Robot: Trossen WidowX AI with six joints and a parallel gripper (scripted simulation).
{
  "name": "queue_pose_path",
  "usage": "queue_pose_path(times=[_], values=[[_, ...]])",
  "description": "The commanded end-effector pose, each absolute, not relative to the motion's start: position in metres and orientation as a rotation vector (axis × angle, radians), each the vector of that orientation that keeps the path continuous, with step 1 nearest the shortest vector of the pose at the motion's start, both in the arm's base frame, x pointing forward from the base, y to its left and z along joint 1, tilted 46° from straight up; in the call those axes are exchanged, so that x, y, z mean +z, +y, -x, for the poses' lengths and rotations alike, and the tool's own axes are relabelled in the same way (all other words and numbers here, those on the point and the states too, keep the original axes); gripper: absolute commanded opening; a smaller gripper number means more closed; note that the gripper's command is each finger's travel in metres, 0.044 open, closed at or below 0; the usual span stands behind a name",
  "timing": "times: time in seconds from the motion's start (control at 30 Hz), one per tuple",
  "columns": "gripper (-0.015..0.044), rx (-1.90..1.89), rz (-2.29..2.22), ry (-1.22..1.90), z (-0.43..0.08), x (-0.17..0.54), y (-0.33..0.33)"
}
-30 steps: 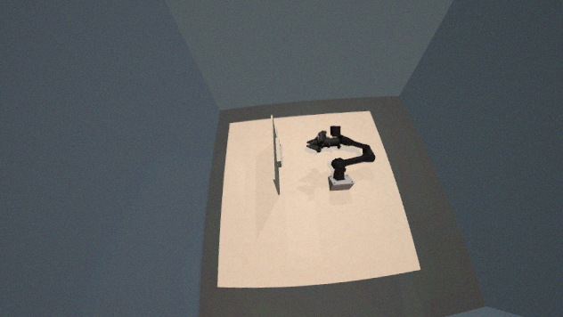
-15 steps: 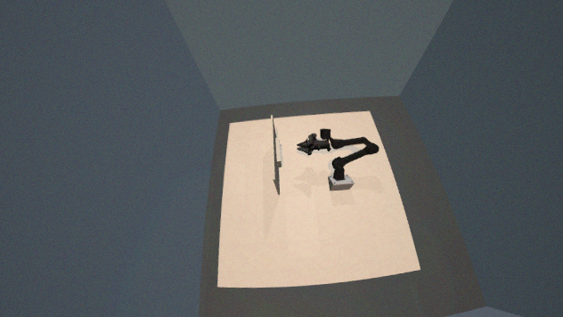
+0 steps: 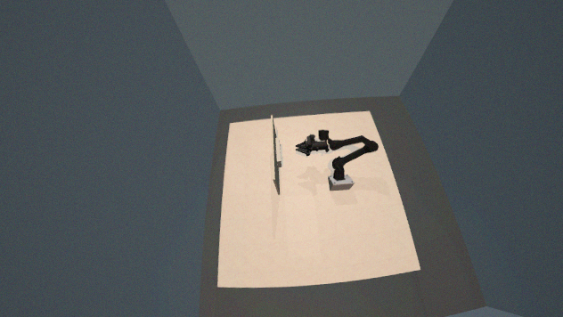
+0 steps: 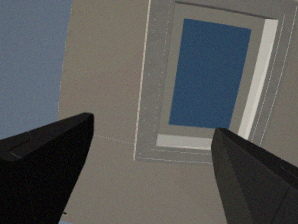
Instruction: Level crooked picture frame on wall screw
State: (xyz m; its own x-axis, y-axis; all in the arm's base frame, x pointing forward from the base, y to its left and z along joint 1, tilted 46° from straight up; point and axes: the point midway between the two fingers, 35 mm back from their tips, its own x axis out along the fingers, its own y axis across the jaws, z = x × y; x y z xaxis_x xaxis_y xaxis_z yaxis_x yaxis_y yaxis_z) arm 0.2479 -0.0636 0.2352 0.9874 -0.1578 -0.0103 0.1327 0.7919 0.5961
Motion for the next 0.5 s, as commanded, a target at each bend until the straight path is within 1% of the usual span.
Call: queue_pose_path(times=[0.0, 0.2, 0.47], values=[[0.0260, -0.154, -0.633, -0.040, -0.248, 0.235, -0.064], [0.0260, -0.154, -0.633, -0.041, -0.263, 0.238, -0.067], [0.0260, -0.153, -0.633, -0.043, -0.317, 0.237, -0.075]])
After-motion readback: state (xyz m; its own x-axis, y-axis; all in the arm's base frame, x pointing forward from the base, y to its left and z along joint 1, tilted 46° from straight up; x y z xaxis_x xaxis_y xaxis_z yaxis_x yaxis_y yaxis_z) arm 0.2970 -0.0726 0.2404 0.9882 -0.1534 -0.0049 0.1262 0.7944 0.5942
